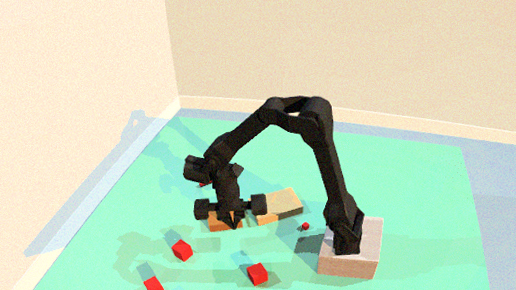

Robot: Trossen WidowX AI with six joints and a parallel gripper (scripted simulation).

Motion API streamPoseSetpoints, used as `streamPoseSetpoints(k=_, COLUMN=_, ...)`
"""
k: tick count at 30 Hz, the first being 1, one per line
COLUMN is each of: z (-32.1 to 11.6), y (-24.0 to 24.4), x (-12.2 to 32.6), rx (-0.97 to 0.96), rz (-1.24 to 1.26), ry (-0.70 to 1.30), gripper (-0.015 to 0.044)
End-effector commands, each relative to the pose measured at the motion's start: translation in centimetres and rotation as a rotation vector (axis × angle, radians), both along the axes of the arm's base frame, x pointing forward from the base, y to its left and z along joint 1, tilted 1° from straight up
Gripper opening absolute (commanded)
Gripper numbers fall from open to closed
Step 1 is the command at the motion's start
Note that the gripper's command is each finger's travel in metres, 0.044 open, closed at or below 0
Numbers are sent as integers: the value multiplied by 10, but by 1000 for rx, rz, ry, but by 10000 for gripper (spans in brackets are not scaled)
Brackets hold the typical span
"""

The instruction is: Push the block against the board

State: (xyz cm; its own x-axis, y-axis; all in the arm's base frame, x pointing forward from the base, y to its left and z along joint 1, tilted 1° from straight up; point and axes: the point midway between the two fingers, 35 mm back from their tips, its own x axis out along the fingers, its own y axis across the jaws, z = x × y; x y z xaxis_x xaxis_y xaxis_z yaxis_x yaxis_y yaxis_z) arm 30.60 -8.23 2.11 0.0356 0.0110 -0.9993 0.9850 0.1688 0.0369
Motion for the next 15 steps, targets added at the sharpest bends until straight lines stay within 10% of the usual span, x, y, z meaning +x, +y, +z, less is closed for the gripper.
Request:
streamPoseSetpoints(k=1, z=5, y=-4, x=11, rx=-10, rz=107, ry=-9, gripper=0)
streamPoseSetpoints(k=15, z=10, y=-15, x=45, rx=-31, rz=593, ry=-15, gripper=0)
